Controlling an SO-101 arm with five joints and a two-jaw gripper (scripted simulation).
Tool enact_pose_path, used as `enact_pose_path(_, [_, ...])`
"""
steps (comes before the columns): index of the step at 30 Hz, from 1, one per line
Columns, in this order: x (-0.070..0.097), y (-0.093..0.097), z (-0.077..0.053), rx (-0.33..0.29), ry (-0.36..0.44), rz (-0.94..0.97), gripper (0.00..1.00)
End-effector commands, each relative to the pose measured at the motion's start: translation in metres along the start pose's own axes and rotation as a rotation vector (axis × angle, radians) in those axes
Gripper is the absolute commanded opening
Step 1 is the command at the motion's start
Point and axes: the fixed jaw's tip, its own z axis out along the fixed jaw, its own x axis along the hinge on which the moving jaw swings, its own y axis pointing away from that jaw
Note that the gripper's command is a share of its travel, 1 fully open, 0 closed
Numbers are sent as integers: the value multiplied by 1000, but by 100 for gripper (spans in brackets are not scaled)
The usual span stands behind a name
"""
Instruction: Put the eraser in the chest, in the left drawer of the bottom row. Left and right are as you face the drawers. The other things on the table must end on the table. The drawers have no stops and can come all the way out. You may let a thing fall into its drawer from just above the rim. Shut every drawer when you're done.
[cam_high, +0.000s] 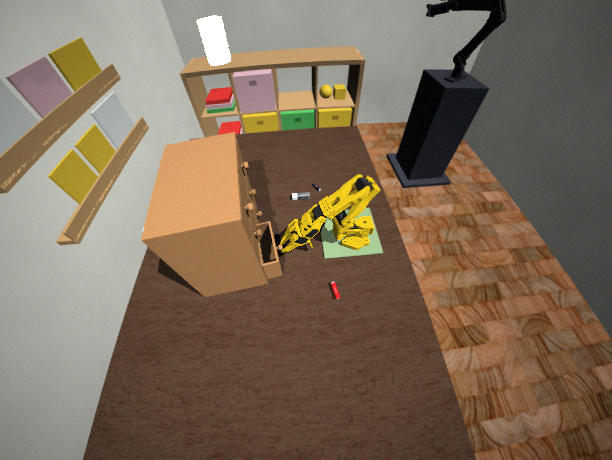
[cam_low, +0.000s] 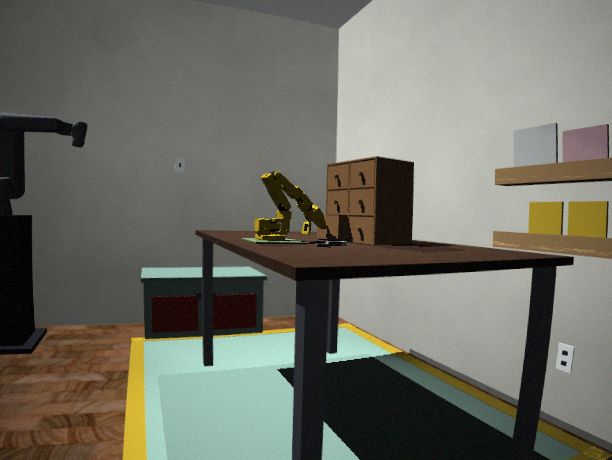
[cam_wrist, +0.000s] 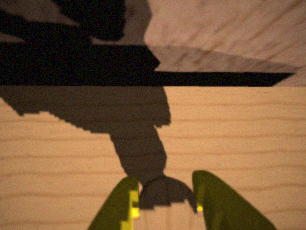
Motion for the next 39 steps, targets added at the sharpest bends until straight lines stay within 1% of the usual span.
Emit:
enact_pose_path(1, [1,0,-2,1,14,10,0])
enact_pose_path(9, [1,0,-2,1,14,10,0])
enact_pose_path(24, [-5,-1,-9,3,14,7,0])
enact_pose_path(39, [-6,-1,-9,4,14,7,0])
